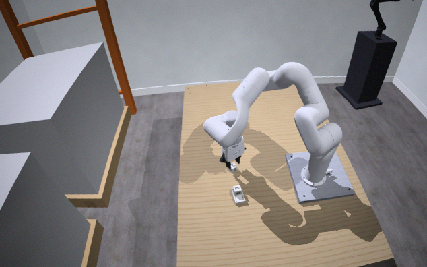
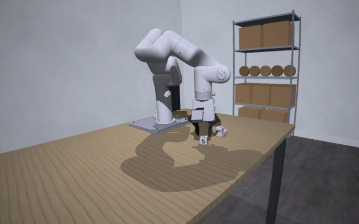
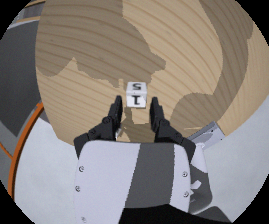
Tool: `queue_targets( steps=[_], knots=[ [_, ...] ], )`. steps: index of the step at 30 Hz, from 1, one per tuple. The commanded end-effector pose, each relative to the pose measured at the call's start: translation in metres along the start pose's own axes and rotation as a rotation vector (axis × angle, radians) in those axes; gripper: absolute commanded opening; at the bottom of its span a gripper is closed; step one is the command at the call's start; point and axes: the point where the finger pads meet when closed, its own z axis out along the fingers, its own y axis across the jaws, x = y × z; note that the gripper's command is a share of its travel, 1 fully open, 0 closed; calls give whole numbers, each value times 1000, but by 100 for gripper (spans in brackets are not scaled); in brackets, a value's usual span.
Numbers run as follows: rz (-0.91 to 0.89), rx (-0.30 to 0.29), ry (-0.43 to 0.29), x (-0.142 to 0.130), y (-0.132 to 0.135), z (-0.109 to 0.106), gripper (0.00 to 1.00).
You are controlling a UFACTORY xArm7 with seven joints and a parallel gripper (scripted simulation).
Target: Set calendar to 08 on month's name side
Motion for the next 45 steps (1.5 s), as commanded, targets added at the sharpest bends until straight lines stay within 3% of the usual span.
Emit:
queue_targets(
  steps=[1,45],
  knots=[
    [0,2,2,1,-1,-1,49],
    [0,2,2,1,-2,-1,49]
  ],
)
